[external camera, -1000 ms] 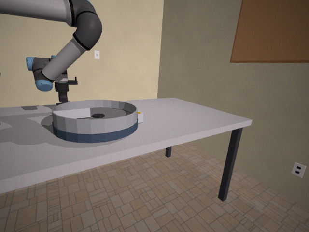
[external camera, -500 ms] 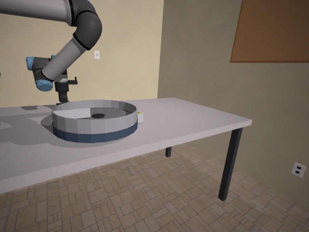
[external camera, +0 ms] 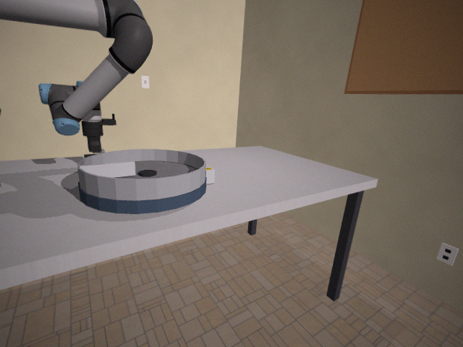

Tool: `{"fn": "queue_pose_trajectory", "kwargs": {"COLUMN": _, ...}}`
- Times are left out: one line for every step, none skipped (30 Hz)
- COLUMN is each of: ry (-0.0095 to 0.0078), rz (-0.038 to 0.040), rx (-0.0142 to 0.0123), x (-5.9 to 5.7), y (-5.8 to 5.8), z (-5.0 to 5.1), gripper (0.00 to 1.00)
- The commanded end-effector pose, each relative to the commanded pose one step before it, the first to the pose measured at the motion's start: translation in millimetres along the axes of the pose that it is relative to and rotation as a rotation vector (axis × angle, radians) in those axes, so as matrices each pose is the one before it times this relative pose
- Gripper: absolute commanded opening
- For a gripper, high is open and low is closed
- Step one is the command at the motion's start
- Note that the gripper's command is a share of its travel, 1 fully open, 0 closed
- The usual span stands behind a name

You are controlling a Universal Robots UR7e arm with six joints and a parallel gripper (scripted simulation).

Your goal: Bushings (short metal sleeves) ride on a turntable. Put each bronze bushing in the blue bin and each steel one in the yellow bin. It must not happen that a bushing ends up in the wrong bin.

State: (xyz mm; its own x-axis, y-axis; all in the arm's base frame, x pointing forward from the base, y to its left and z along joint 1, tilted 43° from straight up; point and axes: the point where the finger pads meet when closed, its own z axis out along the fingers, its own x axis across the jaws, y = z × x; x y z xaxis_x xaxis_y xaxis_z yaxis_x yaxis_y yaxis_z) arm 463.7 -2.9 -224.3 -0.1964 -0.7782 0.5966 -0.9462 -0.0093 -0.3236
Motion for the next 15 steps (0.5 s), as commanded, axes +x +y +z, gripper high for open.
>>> {"fn": "queue_pose_trajectory", "kwargs": {"ry": -0.00039, "rz": 0.00012, "rx": 0.00102, "x": -0.14, "y": -0.35, "z": -2.48, "gripper": 0.42}}
{"fn": "queue_pose_trajectory", "kwargs": {"ry": 0.0, "rz": 0.0, "rx": 0.0, "x": 0.0, "y": 0.0, "z": 0.0, "gripper": 0.42}}
{"fn": "queue_pose_trajectory", "kwargs": {"ry": 0.0, "rz": 0.0, "rx": 0.0, "x": 0.0, "y": 0.0, "z": 0.0, "gripper": 0.42}}
{"fn": "queue_pose_trajectory", "kwargs": {"ry": 0.0, "rz": 0.0, "rx": -0.00001, "x": 0.0, "y": 0.0, "z": -0.62, "gripper": 0.42}}
{"fn": "queue_pose_trajectory", "kwargs": {"ry": 0.0, "rz": 0.0, "rx": -0.00001, "x": 0.0, "y": 0.0, "z": -0.62, "gripper": 0.42}}
{"fn": "queue_pose_trajectory", "kwargs": {"ry": 0.0, "rz": 0.0, "rx": -0.00001, "x": 0.0, "y": 0.0, "z": -0.62, "gripper": 0.42}}
{"fn": "queue_pose_trajectory", "kwargs": {"ry": 0.0, "rz": 0.0, "rx": 0.0, "x": 0.0, "y": 0.0, "z": 0.0, "gripper": 0.42}}
{"fn": "queue_pose_trajectory", "kwargs": {"ry": 0.0, "rz": 0.0, "rx": 0.0, "x": 0.0, "y": 0.0, "z": 0.0, "gripper": 0.42}}
{"fn": "queue_pose_trajectory", "kwargs": {"ry": 0.0, "rz": 0.0, "rx": -0.00001, "x": 0.0, "y": 0.0, "z": -0.62, "gripper": 0.42}}
{"fn": "queue_pose_trajectory", "kwargs": {"ry": 0.0, "rz": 0.0, "rx": -0.00001, "x": 0.0, "y": 0.0, "z": -0.62, "gripper": 0.42}}
{"fn": "queue_pose_trajectory", "kwargs": {"ry": 0.0, "rz": 0.0, "rx": 0.0, "x": 0.0, "y": 0.0, "z": 0.0, "gripper": 0.42}}
{"fn": "queue_pose_trajectory", "kwargs": {"ry": 0.0, "rz": 0.0, "rx": 0.0, "x": 0.0, "y": 0.0, "z": 0.0, "gripper": 0.42}}
{"fn": "queue_pose_trajectory", "kwargs": {"ry": 0.0, "rz": 0.0, "rx": 0.0, "x": 0.0, "y": 0.0, "z": 0.0, "gripper": 0.42}}
{"fn": "queue_pose_trajectory", "kwargs": {"ry": 0.0, "rz": 0.0, "rx": 0.0, "x": 0.0, "y": 0.0, "z": 0.0, "gripper": 0.42}}
{"fn": "queue_pose_trajectory", "kwargs": {"ry": 0.0, "rz": 0.0, "rx": 0.0, "x": 0.0, "y": 0.0, "z": 0.0, "gripper": 0.42}}
